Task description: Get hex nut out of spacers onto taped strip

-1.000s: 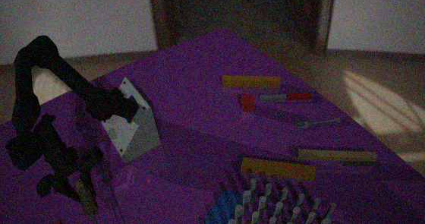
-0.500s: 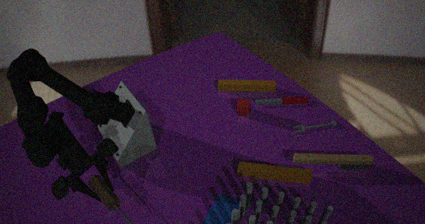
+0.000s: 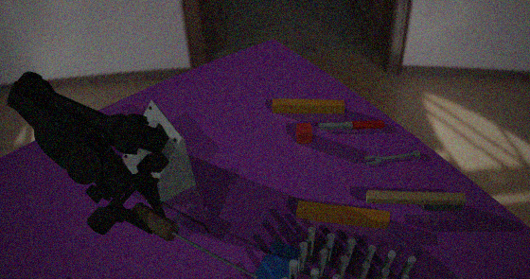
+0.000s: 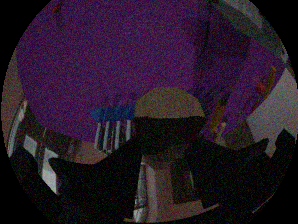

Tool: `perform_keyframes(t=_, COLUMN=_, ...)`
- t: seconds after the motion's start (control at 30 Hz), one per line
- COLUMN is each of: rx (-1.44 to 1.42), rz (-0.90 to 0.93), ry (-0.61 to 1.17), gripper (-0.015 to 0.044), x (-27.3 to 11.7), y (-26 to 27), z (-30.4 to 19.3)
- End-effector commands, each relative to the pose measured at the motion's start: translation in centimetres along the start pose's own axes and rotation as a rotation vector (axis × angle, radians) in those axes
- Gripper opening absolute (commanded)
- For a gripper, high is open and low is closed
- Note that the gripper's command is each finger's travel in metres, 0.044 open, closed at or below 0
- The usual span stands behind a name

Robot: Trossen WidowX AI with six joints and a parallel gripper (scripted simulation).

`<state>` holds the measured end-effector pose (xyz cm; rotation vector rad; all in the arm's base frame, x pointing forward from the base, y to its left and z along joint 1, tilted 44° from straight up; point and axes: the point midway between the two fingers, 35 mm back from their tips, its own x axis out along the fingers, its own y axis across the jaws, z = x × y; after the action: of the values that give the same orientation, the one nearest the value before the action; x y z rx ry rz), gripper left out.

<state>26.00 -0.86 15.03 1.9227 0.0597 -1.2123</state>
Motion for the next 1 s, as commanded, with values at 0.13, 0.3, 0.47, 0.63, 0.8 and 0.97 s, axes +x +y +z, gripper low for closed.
perform_keyframes(t=0.13, rx=-0.067, rz=-0.006, ry=0.002, gripper=0.0000, x=0.0, y=-1.2, z=-0.6)
perform_keyframes(t=0.3, rx=-0.065, rz=-0.014, ry=-0.001, gripper=0.0000, x=1.5, y=-1.1, z=-0.2)
perform_keyframes(t=0.47, rx=-0.063, rz=-0.024, ry=-0.004, gripper=0.0000, x=3.9, y=-1.0, z=0.6)
perform_keyframes(t=0.63, rx=-0.061, rz=-0.028, ry=-0.004, gripper=0.0000, x=6.0, y=-0.8, z=1.6)
perform_keyframes(t=0.8, rx=-0.060, rz=-0.028, ry=-0.003, gripper=0.0000, x=8.0, y=-0.7, z=2.9)
perform_keyframes(t=0.97, rx=-0.060, rz=-0.023, ry=0.000, gripper=0.0000, x=9.8, y=-0.5, z=4.4)
